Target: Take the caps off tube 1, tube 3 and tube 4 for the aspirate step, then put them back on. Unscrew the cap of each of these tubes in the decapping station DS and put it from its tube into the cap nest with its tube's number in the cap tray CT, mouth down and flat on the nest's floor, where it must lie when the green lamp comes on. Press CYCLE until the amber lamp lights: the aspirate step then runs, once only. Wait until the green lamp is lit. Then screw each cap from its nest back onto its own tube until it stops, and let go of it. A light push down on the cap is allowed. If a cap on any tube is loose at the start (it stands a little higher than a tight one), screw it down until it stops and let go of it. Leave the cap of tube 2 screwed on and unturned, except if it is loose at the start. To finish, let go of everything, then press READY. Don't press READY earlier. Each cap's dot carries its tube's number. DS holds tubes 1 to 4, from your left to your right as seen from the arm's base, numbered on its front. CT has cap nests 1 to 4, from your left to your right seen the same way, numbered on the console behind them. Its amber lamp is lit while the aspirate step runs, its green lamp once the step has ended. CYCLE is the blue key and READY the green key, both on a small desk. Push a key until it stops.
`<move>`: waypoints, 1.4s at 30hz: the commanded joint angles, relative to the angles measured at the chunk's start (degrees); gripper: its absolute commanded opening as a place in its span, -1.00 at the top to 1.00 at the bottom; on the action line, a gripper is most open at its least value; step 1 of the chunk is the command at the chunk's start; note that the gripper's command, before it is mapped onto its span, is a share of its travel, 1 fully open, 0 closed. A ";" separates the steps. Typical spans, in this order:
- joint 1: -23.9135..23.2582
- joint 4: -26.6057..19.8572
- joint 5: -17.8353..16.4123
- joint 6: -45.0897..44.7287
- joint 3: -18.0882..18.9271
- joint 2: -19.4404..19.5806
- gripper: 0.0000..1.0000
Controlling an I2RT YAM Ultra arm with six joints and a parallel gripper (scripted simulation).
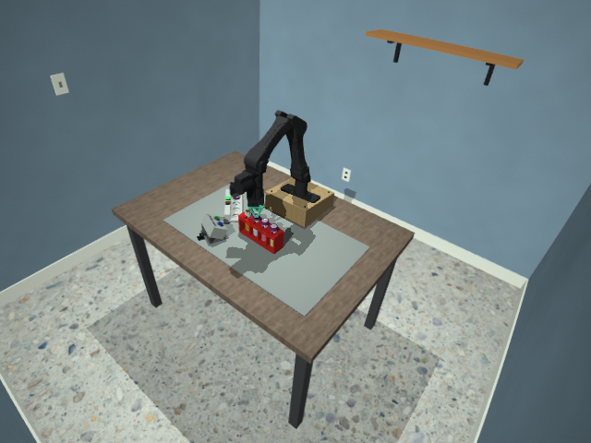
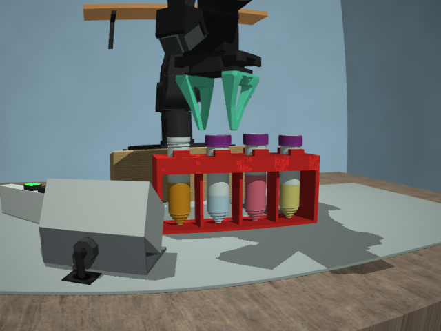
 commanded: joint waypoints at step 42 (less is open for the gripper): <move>-44.22 -5.04 2.95 -47.89 -0.23 -8.29 0.06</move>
